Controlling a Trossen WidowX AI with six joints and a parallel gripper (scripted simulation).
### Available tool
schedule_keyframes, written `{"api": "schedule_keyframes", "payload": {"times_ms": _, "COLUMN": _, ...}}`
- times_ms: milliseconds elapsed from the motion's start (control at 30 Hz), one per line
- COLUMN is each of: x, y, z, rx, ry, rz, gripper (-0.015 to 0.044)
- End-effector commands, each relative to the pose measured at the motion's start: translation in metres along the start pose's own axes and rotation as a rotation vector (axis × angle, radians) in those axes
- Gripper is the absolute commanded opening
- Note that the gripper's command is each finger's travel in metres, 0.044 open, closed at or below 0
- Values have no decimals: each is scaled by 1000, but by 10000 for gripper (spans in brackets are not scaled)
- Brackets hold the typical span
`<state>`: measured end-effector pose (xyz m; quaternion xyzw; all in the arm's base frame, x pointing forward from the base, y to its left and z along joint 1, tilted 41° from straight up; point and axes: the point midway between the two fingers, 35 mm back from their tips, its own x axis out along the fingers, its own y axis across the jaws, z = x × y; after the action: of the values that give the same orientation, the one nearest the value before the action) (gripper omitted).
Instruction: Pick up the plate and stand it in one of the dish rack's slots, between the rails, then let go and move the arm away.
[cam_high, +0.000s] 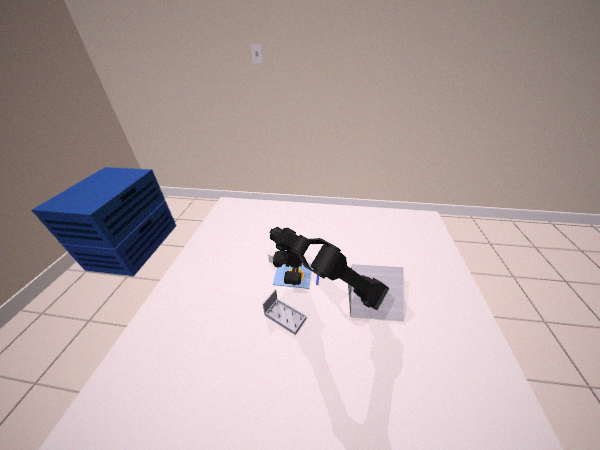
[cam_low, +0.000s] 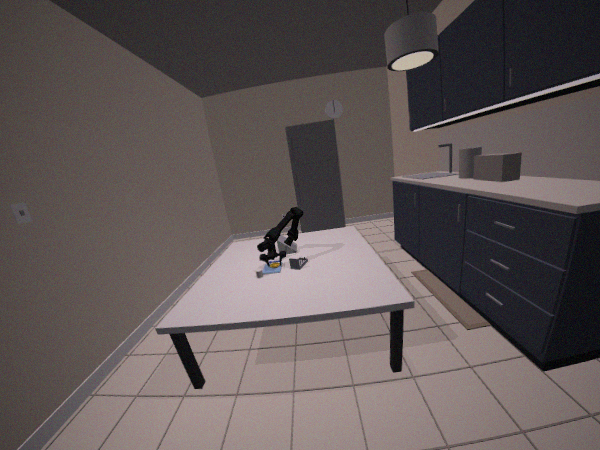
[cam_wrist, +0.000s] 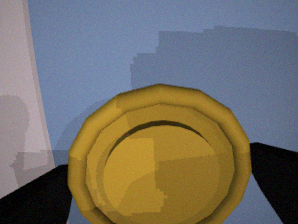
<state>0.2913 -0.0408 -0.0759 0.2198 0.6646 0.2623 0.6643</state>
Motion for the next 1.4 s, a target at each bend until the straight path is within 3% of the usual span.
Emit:
{"api": "schedule_keyframes", "payload": {"times_ms": 0, "x": 1, "y": 1, "z": 0, "rx": 3, "ry": -2, "rz": 5, "gripper": 367}}
{"api": "schedule_keyframes", "payload": {"times_ms": 200, "x": 1, "y": 1, "z": 0, "rx": 3, "ry": -2, "rz": 5, "gripper": 327}}
{"api": "schedule_keyframes", "payload": {"times_ms": 633, "x": -48, "y": -6, "z": 10, "rx": 5, "ry": -3, "rz": -2, "gripper": 0}}
{"api": "schedule_keyframes", "payload": {"times_ms": 1367, "x": -139, "y": -11, "z": 17, "rx": 3, "ry": -3, "rz": -7, "gripper": 0}}
